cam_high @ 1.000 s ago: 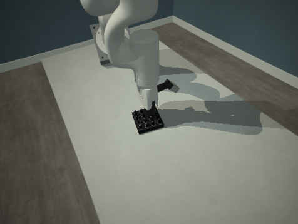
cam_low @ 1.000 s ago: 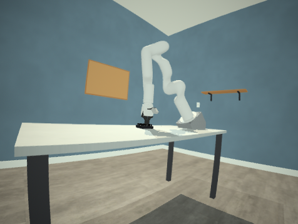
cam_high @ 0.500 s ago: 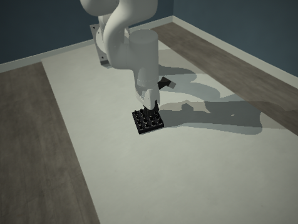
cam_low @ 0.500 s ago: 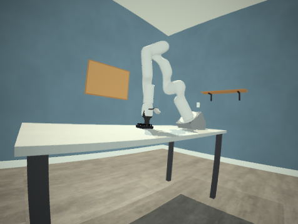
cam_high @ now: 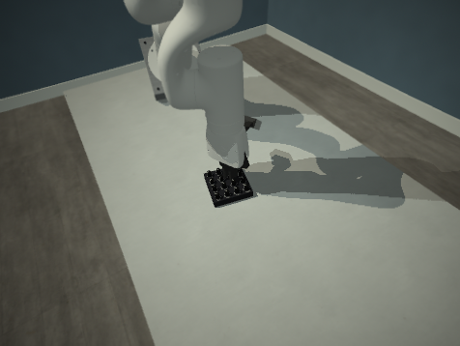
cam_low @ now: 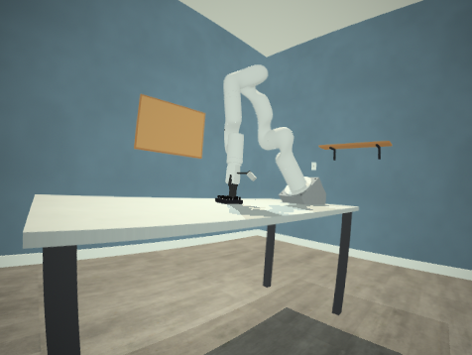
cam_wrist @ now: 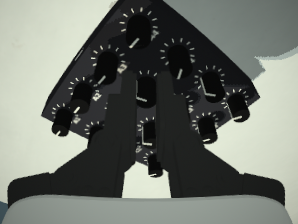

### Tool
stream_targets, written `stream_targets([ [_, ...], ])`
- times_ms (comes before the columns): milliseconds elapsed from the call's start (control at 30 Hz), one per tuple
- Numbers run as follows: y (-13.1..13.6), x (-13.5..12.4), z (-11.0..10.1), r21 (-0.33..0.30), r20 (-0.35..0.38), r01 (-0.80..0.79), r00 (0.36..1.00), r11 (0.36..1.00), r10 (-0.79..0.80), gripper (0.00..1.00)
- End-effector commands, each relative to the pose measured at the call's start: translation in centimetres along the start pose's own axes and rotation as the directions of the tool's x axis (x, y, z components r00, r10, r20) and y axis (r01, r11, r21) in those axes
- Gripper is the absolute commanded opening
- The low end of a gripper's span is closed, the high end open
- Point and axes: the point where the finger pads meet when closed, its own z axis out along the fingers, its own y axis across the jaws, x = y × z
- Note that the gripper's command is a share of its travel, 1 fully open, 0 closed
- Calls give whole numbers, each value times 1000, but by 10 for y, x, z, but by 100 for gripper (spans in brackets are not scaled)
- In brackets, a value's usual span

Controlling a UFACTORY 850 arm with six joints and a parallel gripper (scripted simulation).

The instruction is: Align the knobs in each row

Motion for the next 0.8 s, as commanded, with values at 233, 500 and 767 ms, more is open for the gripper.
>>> stream_targets([
  [233,1,0,0,17,7,258,966,966,-258,8],
  [500,1,0,0,18,3,448,894,894,-449,8],
  [767,1,0,0,19,0,566,825,824,-566,8],
])
